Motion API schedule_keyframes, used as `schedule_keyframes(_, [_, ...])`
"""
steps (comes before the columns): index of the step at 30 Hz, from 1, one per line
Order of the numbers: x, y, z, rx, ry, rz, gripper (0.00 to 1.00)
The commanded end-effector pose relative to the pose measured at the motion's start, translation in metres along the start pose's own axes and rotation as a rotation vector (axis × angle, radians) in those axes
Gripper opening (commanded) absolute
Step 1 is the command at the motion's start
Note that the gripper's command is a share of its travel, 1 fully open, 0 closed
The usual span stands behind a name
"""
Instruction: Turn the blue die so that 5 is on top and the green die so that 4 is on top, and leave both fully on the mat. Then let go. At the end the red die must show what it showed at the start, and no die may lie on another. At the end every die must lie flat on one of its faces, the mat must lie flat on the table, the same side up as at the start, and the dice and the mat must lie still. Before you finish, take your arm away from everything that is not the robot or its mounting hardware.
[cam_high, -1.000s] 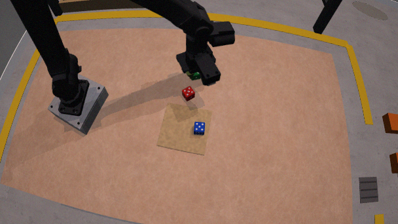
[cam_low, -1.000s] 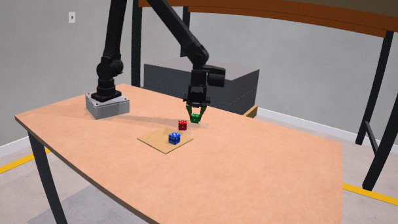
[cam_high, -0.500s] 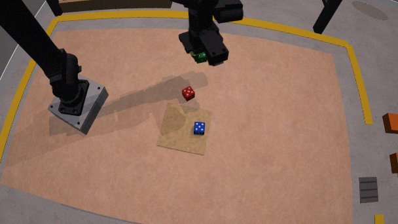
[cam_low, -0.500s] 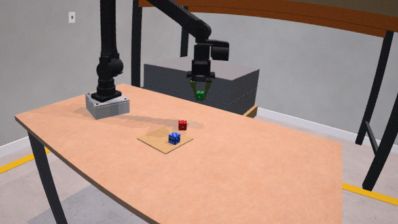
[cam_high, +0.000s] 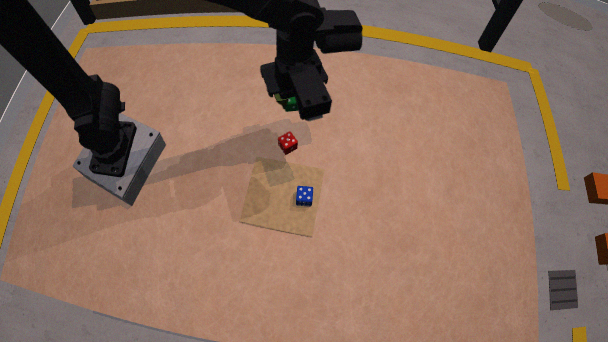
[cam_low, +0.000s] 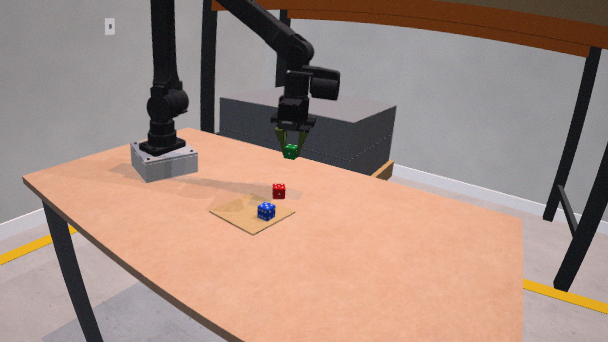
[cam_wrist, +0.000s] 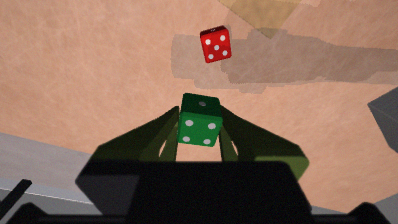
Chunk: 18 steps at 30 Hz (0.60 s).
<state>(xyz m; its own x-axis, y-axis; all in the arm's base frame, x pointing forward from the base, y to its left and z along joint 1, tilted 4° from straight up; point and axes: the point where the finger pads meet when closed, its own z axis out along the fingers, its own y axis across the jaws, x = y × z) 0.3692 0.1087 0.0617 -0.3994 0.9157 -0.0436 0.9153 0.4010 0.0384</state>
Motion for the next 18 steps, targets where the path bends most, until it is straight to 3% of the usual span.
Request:
schedule_keyframes(1, [-0.037,-0.012,-0.017,-0.031,-0.011,0.131,0.26])
schedule_keyframes(2, [-0.037,-0.012,-0.017,-0.031,-0.011,0.131,0.26])
schedule_keyframes(4, [-0.071,-0.043,-0.017,-0.031,-0.007,0.280,0.26])
schedule_keyframes(7, [-0.096,-0.073,-0.017,-0.032,-0.008,0.412,0.26])
schedule_keyframes(11, [-0.115,-0.102,-0.016,-0.034,-0.008,0.536,0.26])
schedule_keyframes(13, [-0.117,-0.105,-0.016,-0.034,-0.008,0.547,0.26])
schedule_keyframes(15, [-0.119,-0.086,-0.022,-0.052,-0.012,0.525,0.26])
schedule_keyframes(18, [-0.114,-0.095,-0.013,-0.025,-0.007,0.525,0.26])
